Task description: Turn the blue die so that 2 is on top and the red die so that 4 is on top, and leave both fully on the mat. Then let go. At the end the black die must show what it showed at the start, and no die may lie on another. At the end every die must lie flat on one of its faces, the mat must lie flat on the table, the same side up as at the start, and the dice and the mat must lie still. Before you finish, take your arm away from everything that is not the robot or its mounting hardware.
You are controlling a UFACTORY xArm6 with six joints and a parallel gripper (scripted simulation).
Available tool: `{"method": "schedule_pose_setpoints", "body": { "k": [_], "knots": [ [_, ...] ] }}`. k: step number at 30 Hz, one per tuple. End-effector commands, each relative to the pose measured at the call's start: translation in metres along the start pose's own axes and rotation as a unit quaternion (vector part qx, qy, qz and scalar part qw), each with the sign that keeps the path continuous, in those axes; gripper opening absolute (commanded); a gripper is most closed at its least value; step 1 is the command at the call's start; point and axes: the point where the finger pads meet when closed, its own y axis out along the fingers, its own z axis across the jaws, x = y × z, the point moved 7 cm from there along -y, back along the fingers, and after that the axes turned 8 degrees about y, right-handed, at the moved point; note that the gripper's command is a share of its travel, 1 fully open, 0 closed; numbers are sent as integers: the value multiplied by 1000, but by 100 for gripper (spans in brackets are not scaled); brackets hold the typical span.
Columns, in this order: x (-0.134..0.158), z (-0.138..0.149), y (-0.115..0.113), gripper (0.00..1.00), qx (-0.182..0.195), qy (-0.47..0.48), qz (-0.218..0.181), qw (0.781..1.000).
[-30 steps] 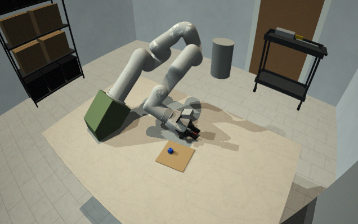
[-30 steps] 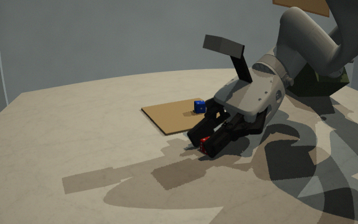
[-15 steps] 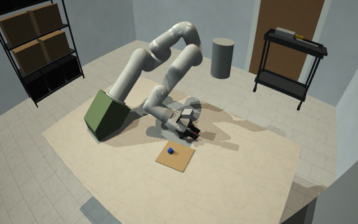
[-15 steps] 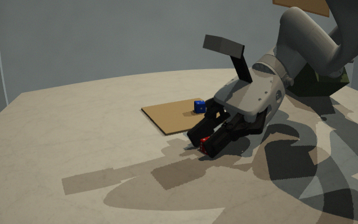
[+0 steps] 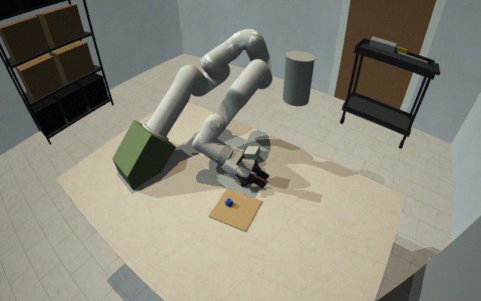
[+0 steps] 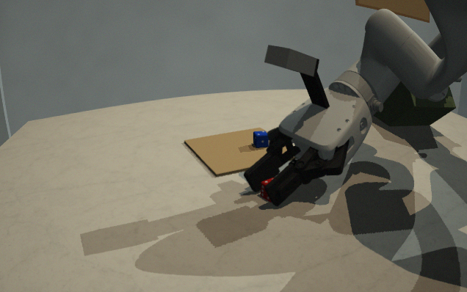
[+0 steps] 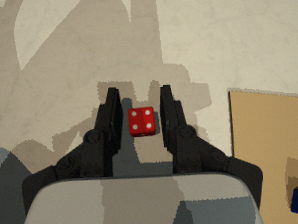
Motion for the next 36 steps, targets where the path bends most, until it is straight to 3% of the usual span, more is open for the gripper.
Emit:
{"method": "schedule_pose_setpoints", "body": {
  "k": [1, 15, 30, 36],
  "knots": [
    [-1, 0, 0, 36, 0, 0, 1, 1000],
    [-1, 0, -2, 36, 0, 0, 1, 1000],
    [-1, 0, -44, 36, 0, 0, 1, 1000],
    [-1, 0, -50, 36, 0, 0, 1, 1000]
  ]
}}
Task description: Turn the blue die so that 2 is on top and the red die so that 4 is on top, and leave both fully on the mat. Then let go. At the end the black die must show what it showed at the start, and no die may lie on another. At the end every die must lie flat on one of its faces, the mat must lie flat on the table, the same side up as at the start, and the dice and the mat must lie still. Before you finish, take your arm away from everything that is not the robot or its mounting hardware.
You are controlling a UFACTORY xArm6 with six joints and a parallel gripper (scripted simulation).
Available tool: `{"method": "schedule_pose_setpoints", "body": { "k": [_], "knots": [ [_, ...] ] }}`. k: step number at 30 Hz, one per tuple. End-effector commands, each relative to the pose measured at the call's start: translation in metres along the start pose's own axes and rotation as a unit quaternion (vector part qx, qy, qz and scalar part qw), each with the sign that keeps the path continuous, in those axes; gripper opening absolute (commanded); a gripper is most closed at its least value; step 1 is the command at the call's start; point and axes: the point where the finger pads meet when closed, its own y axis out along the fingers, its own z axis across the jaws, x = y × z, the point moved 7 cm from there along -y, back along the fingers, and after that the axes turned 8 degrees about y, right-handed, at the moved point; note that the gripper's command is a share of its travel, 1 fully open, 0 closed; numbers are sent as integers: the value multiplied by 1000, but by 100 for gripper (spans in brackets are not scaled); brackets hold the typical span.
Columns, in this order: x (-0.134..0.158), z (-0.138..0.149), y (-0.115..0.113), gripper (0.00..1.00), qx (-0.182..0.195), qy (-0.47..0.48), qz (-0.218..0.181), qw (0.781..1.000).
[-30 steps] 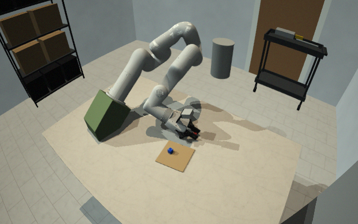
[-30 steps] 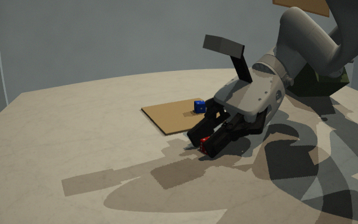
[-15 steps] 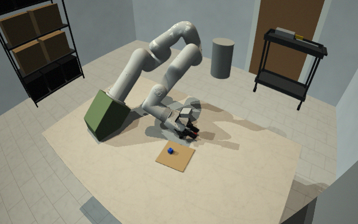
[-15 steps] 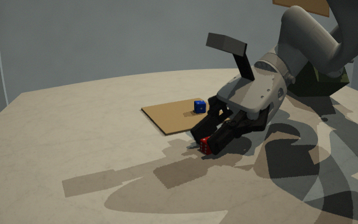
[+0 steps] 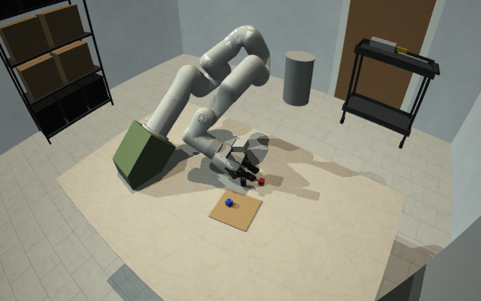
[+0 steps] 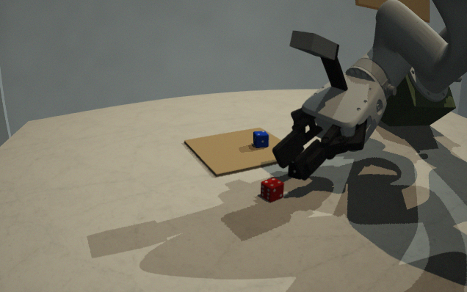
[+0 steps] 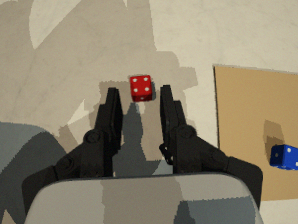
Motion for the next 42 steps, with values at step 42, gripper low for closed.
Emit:
{"method": "schedule_pose_setpoints", "body": {
  "k": [42],
  "knots": [
    [-80, -11, -24, 36, 12, 1, -113, 994]
  ]
}}
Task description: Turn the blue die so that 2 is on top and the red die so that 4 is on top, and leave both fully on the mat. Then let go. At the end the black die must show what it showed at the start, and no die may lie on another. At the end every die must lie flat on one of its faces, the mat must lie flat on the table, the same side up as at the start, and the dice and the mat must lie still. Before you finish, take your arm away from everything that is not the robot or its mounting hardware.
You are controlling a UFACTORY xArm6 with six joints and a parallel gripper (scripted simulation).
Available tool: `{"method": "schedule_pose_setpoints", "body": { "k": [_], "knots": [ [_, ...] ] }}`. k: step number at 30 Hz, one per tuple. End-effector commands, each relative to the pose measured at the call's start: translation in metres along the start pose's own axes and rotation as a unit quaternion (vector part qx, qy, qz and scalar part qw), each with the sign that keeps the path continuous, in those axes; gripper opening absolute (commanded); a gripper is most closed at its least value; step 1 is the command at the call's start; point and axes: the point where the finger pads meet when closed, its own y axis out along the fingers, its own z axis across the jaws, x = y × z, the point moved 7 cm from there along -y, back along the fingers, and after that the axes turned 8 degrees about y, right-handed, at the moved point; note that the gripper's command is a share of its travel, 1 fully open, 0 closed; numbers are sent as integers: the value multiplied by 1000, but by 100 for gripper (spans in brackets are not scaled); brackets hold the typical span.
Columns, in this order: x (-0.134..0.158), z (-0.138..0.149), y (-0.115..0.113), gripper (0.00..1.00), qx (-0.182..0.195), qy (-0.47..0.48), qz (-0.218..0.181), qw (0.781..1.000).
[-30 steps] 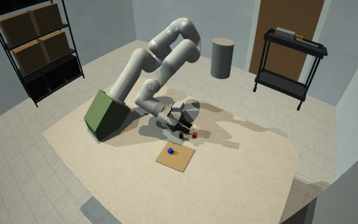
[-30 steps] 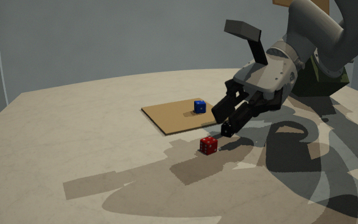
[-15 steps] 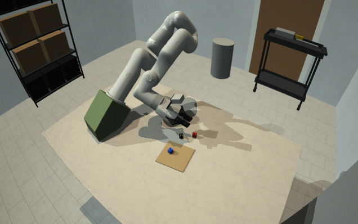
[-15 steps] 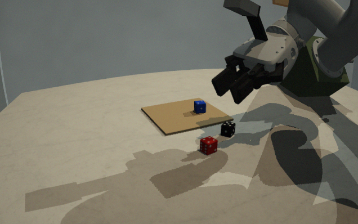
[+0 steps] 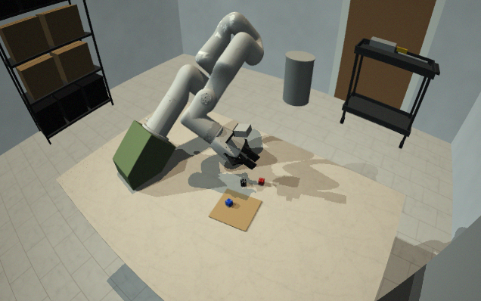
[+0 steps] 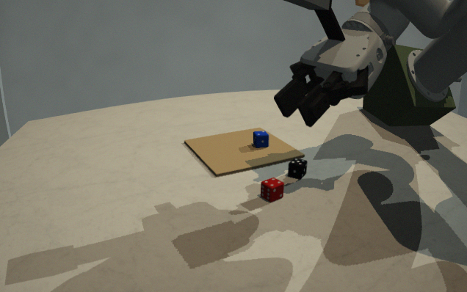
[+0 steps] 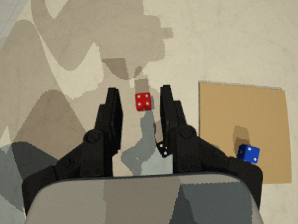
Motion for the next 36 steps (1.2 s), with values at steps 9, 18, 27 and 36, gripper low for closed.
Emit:
{"method": "schedule_pose_setpoints", "body": {
  "k": [9, 18, 27, 36],
  "knots": [
    [-43, -7, 14, 36, 24, 0, -167, 986],
    [-65, -9, 25, 36, 39, -1, -256, 966],
    [-88, -13, 39, 36, 51, -1, -350, 936],
    [-108, -16, 55, 36, 62, 0, -436, 898]
  ]
}}
